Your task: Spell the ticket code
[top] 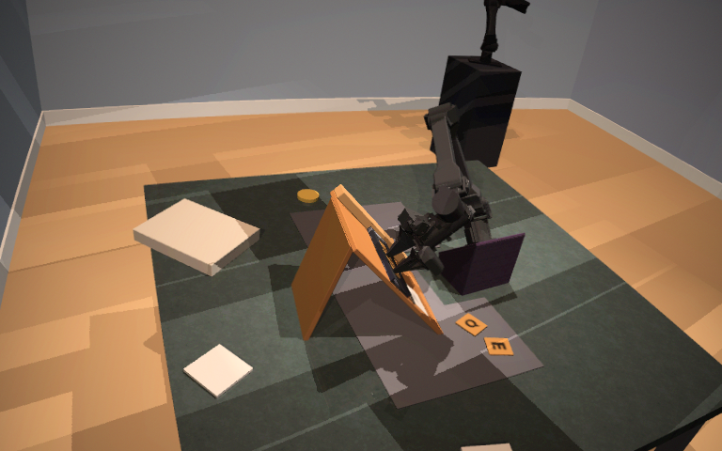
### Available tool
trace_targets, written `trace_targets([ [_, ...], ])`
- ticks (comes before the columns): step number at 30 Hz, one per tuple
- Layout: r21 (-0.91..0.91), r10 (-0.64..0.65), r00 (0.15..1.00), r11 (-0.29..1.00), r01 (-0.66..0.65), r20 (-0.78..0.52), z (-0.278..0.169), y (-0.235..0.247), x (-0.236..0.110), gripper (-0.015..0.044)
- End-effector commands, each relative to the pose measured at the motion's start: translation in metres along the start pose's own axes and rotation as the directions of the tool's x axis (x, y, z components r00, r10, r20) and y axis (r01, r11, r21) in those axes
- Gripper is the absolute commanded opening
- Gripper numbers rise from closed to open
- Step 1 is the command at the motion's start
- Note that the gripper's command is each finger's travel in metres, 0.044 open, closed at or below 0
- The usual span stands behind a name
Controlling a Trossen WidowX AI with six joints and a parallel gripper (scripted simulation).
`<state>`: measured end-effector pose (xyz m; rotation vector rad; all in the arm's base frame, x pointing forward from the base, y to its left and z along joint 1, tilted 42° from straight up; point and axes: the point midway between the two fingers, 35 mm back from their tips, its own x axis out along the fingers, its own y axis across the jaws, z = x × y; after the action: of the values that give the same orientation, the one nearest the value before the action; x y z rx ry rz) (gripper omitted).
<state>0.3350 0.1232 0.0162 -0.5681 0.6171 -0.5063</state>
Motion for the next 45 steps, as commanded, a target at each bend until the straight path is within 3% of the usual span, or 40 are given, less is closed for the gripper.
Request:
trace_targets([
  [1,-0.006,0.004,1.0,1.0,-0.004,-0.002,-0.001,-0.002,0.0,0.0],
  [9,-0.007,0.004,1.0,1.0,-0.004,-0.002,-0.001,-0.006,0.0,0.0],
  [20,-0.006,0.004,1.0,1.0,-0.004,-0.002,0.0,-0.005,-0.004,0.0289],
  [45,-0.007,0.005,1.0,1.0,-0.005,-0.003,-0.005,-0.005,-0.025,0.0295],
])
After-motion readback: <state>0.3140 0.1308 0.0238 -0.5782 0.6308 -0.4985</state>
